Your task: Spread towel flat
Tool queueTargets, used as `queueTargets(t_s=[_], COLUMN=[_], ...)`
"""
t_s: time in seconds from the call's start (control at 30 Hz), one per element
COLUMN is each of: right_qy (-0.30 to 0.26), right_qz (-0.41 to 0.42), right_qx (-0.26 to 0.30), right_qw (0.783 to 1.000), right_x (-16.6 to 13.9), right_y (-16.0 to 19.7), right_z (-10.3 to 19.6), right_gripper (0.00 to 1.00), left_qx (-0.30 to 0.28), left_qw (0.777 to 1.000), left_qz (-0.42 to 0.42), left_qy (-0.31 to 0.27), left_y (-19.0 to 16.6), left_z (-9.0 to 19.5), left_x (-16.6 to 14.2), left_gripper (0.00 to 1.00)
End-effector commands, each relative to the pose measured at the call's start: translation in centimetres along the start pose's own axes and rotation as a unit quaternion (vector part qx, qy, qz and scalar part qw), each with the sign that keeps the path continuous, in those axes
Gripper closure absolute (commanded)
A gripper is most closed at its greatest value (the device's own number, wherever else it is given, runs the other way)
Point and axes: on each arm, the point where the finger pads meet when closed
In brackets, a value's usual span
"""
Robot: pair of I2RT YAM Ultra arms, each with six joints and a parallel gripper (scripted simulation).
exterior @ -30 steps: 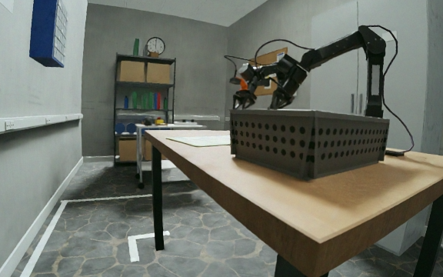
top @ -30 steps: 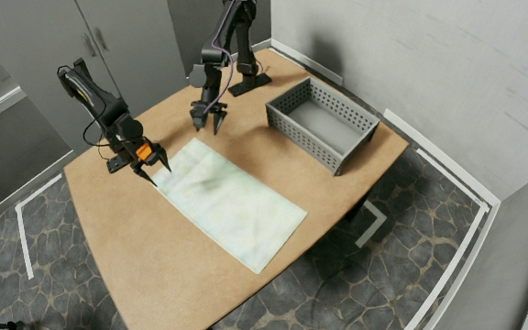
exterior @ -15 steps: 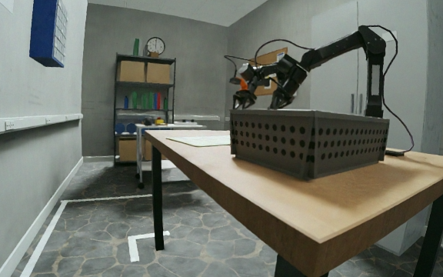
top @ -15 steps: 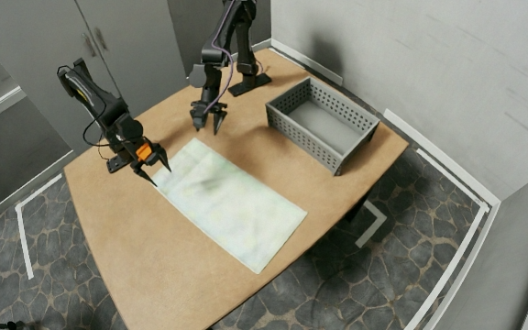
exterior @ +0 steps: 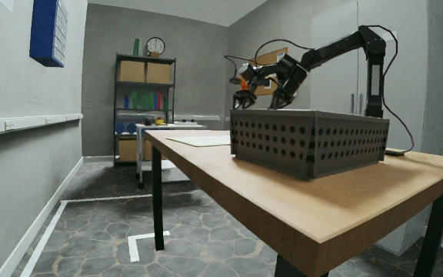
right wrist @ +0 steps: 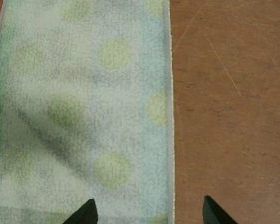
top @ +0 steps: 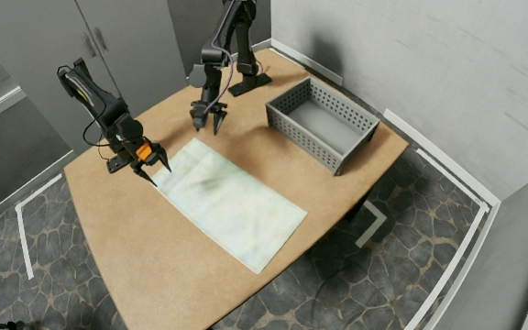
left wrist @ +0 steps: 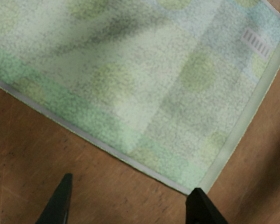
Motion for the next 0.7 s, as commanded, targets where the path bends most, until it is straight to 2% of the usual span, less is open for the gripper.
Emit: queueTargets(t_s=[0.0, 0.17, 0.2, 0.3, 0.37, 0.4, 0.67], right_qy=[-0.018, -0.018, -0.006, -0.006, -0.002, -0.003, -0.037], right_qz=[0.002, 0.002, 0.000, 0.000, -0.035, -0.049, -0.157], right_qx=[0.003, 0.003, 0.001, 0.001, -0.026, -0.036, -0.108], right_qw=[1.000, 1.000, 1.000, 1.000, 0.999, 0.998, 0.981], right_x=[1.2, 1.2, 0.3, 0.3, -0.9, -1.1, -1.1], right_y=[0.4, 0.4, 0.1, 0.1, -1.9, -2.6, -8.2], right_z=[1.0, 1.0, 0.2, 0.2, 1.0, 1.3, 5.4], right_gripper=[0.36, 0.36, 0.36, 0.36, 0.36, 0.36, 0.36], left_qx=[0.001, 0.001, 0.003, 0.003, 0.029, 0.035, 0.111], left_qw=[1.000, 1.000, 1.000, 1.000, 0.999, 0.998, 0.981], left_qz=[0.000, 0.000, 0.000, 0.000, 0.035, 0.049, 0.156], left_qy=[-0.005, -0.005, -0.020, -0.020, -0.016, 0.007, 0.019], left_y=[0.1, 0.1, 0.3, 0.5, 1.8, 1.9, 5.0], left_z=[0.4, 0.4, 2.2, 4.3, 5.1, 4.5, 7.7], left_x=[0.5, 0.5, 1.9, 3.2, 1.9, -0.4, -5.4], left_gripper=[0.36, 0.36, 0.36, 0.36, 0.36, 0.36, 0.36])
Point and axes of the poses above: on each arm, the point where the finger pads meet when closed, its own z axis back along the fingers, its own y axis across the jaws, x = y × z, and after that the axes turned 9 degrees about -z, right-handed
